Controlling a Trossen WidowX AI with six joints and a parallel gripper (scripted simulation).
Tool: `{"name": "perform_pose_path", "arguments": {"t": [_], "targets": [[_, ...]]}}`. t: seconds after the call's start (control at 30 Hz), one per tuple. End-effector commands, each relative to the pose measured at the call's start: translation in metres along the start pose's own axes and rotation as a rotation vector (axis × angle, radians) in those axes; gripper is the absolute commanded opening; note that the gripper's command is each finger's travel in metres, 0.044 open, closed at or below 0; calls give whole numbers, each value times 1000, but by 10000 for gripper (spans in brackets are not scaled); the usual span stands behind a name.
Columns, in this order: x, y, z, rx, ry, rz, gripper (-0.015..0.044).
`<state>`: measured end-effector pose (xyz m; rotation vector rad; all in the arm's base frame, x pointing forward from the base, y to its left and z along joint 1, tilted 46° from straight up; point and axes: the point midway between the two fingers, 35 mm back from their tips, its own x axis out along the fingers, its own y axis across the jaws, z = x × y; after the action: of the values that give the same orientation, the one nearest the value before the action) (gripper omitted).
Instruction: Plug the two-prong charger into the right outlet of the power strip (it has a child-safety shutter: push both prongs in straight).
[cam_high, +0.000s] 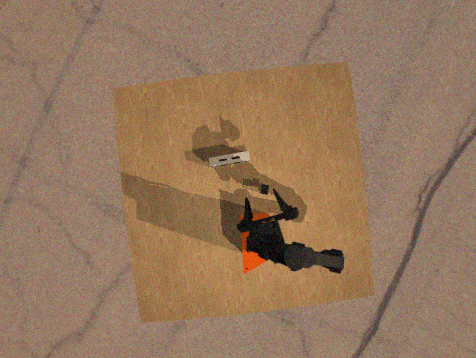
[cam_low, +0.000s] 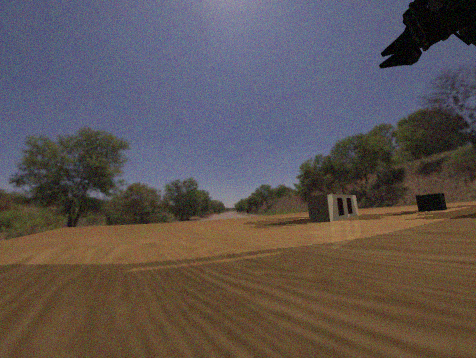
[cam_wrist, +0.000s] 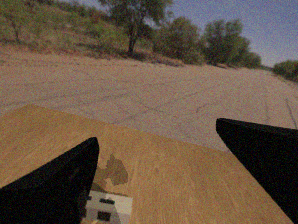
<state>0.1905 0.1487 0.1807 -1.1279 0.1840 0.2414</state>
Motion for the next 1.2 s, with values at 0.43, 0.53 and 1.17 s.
{"name": "perform_pose_path", "arguments": {"t": [0.43, 0.53, 1.17], "targets": [[34, 0, -33, 44, 221, 4, 440], [39, 0, -41, 55, 262, 3, 440], [65, 3, -94, 131, 512, 12, 440]]}}
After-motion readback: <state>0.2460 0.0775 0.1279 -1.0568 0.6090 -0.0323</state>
